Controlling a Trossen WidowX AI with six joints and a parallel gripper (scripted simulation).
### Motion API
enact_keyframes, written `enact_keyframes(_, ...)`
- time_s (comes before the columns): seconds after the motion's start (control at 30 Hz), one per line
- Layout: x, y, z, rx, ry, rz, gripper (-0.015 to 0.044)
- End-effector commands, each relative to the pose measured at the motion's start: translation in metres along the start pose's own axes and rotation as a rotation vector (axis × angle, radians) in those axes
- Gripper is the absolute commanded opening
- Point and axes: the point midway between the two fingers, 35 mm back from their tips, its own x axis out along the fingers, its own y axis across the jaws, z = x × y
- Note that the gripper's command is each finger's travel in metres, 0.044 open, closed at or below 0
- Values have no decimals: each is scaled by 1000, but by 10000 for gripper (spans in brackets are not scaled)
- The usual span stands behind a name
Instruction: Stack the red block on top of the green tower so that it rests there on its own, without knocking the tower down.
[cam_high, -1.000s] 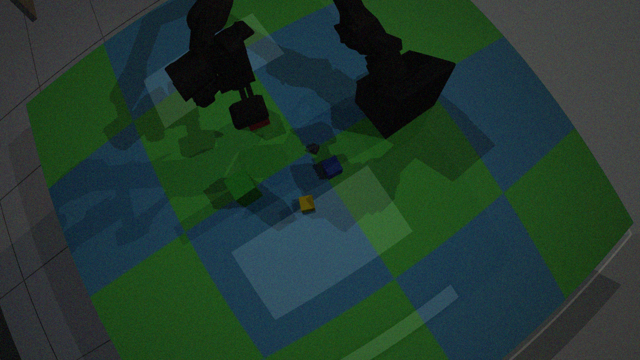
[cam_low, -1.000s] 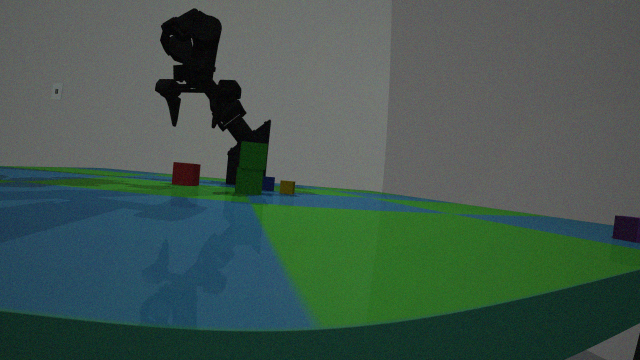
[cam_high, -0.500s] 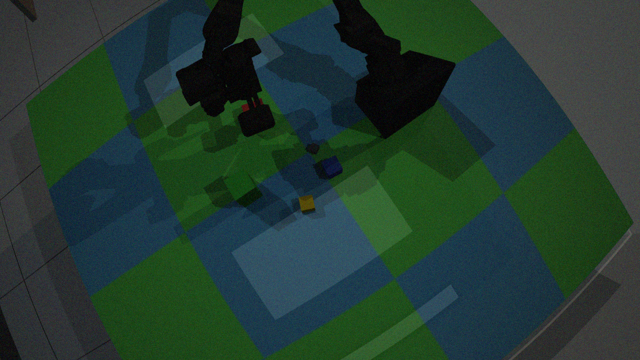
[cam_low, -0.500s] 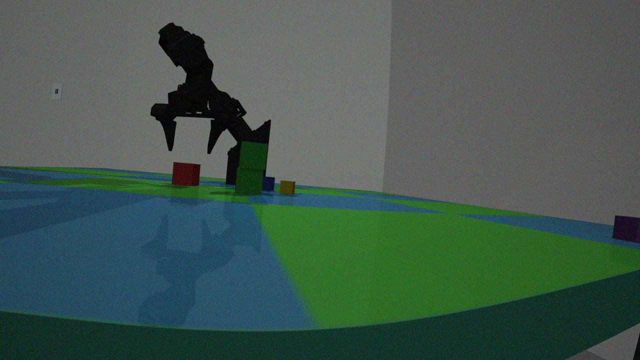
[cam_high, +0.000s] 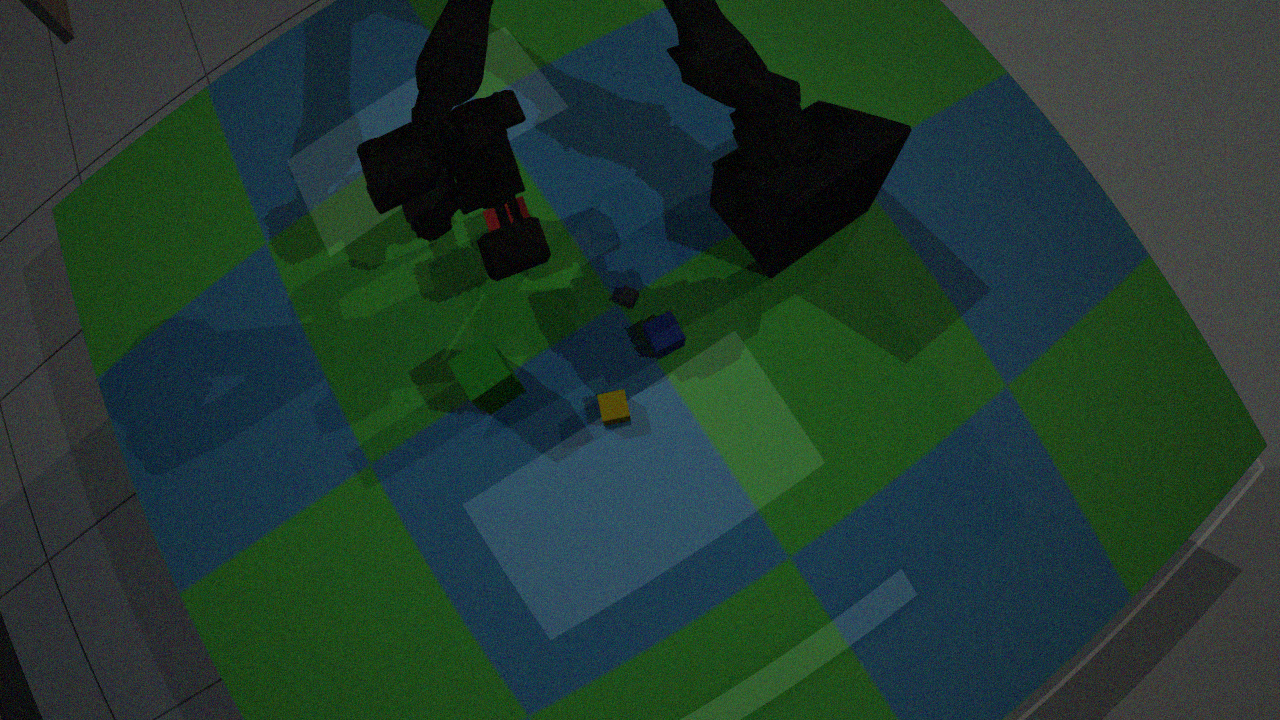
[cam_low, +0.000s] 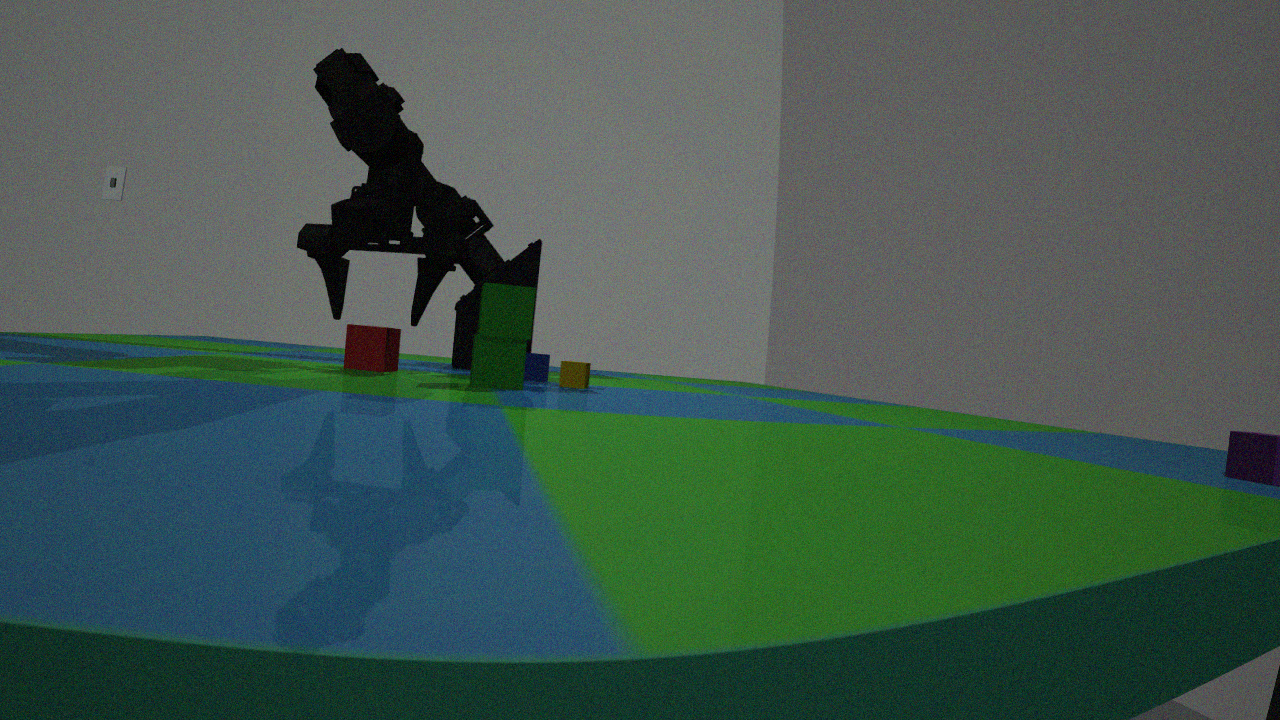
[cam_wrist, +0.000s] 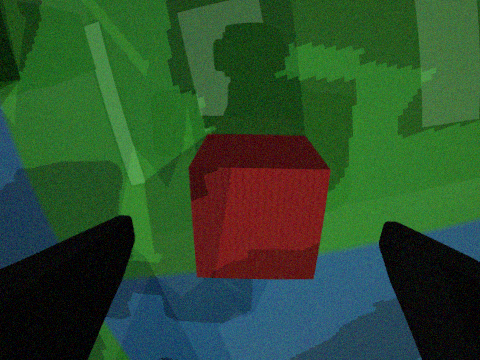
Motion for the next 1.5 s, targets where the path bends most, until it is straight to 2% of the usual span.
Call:
enact_keyframes(0.0, 7, 1, 0, -6, 2, 4, 440)
enact_keyframes(0.77, 43, 0, -2, -6, 1, 0, 440)
enact_keyframes(1.3, 44, 0, -2, -6, 1, 0, 440)
enact_keyframes(1.47, 44, 0, -2, -6, 1, 0, 309)
